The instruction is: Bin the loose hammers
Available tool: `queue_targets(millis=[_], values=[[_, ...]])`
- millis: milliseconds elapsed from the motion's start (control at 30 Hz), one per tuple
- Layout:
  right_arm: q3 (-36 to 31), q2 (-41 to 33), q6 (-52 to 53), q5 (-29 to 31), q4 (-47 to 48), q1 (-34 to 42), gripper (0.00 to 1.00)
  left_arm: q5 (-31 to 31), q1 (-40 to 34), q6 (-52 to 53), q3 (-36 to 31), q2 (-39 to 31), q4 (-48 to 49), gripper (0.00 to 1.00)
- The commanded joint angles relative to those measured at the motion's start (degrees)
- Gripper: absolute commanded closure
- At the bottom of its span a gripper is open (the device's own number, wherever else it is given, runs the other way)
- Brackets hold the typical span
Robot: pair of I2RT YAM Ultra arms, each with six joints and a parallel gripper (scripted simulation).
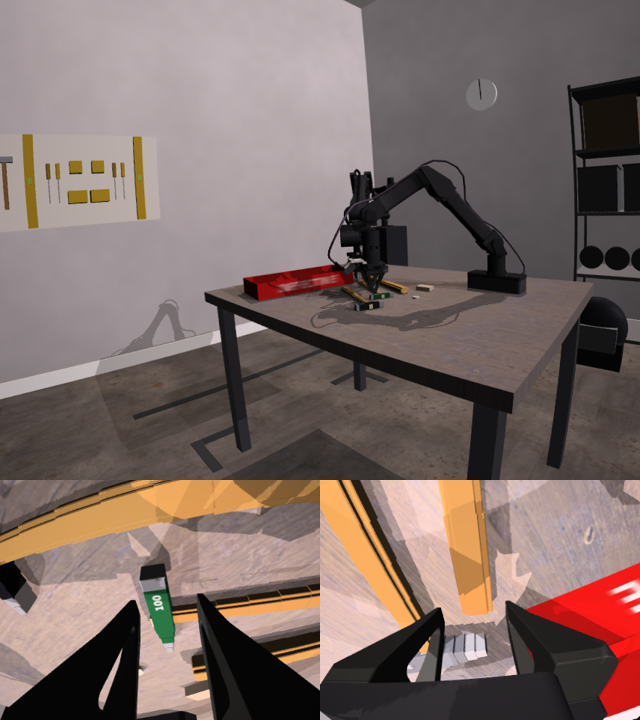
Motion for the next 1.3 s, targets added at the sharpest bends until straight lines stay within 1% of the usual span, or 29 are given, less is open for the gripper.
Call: queue_targets(millis=[0, 133, 433, 900, 933, 1000, 1033, 1167, 1200, 1267], values=[[-0.4, -1.7, -0.8, -0.8, 1.5, -0.6, 0.53, -1.3, 0.4, -1.0, 2.1, -0.2, -1.0, 0.62], [-0.3, -1.7, -0.8, -0.8, 1.5, -0.6, 0.53, -1.3, 0.8, -1.4, 2.2, 0.0, -1.7, 0.62], [-0.8, 1.5, -0.6, -0.8, 4.8, -0.1, 0.53, -1.4, 1.4, -0.1, 1.2, 1.5, 1.7, 0.62], [-2.4, 3.2, -0.6, -0.8, 8.1, -0.1, 0.53, -1.3, 1.4, -0.2, 0.0, 2.3, 3.2, 0.62], [-2.3, 3.2, -0.6, -0.8, 8.1, -0.1, 0.6, -1.3, 1.4, -0.2, 0.0, 2.3, 2.9, 0.62], [-2.2, 2.9, -0.6, -0.8, 8.1, -0.1, 0.6, -1.3, 1.4, -0.2, 0.0, 2.3, 2.8, 0.62], [-2.2, 2.9, -0.6, -0.8, 8.1, -0.1, 0.64, -1.3, 1.4, -0.2, 0.0, 2.3, 2.8, 0.62], [-2.2, 2.9, -0.6, -0.8, 8.1, -0.1, 0.64, -1.3, 1.4, -0.2, 0.0, 2.3, 2.8, 0.62], [-2.2, 2.9, -0.6, -0.8, 8.1, -0.1, 0.69, -1.3, 1.1, -0.4, 0.4, 1.8, 2.5, 0.62], [-2.2, 2.9, -0.6, -0.8, 8.1, -0.1, 0.69, -1.3, 1.1, -0.4, 0.4, 1.8, 2.5, 0.62]])
